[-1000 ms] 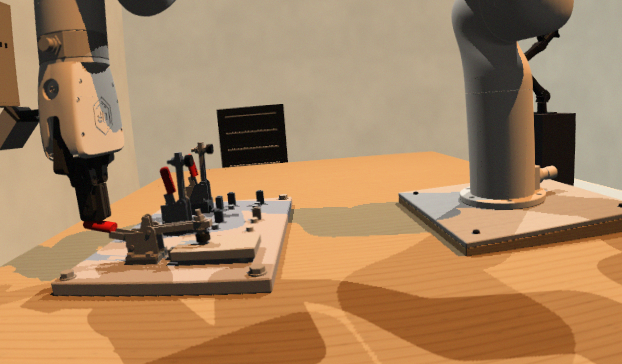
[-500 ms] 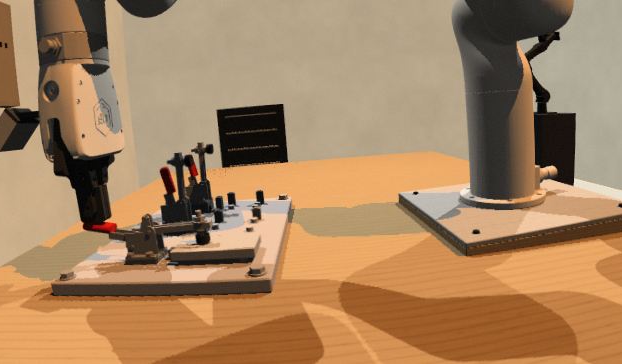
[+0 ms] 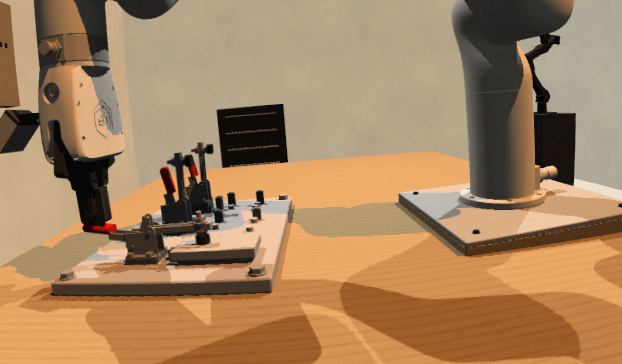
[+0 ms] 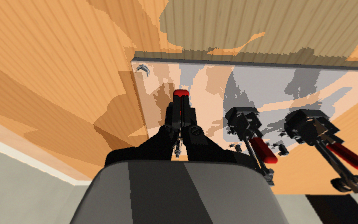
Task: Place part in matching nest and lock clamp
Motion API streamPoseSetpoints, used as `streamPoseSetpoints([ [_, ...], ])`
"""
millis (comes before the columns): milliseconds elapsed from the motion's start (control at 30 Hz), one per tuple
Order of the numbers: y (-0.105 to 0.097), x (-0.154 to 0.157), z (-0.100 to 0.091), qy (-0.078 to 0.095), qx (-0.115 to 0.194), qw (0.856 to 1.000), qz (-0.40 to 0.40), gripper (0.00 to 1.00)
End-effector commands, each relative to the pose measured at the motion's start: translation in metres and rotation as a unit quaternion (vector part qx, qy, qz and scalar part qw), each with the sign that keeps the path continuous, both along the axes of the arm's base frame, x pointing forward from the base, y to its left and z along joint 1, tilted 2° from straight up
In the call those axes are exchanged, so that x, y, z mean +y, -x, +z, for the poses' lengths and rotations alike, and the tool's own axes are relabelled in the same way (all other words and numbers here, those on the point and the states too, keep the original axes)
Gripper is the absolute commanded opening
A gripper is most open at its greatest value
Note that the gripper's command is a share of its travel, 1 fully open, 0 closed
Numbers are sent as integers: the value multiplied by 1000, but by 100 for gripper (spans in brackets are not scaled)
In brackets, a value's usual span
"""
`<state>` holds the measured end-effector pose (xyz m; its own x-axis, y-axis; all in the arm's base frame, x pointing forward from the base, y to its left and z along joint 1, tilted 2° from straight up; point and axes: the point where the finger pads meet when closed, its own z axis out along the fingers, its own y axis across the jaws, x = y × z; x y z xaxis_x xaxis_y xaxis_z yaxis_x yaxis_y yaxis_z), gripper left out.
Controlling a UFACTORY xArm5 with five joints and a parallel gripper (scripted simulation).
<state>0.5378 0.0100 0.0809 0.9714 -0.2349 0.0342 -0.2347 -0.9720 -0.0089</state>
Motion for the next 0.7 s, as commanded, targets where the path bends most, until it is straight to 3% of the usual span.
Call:
streamPoseSetpoints([
  [0,-1,0,2,0,-2,1000,0,0],
  [667,-1,0,0,0,-2,1000,0,0],
])
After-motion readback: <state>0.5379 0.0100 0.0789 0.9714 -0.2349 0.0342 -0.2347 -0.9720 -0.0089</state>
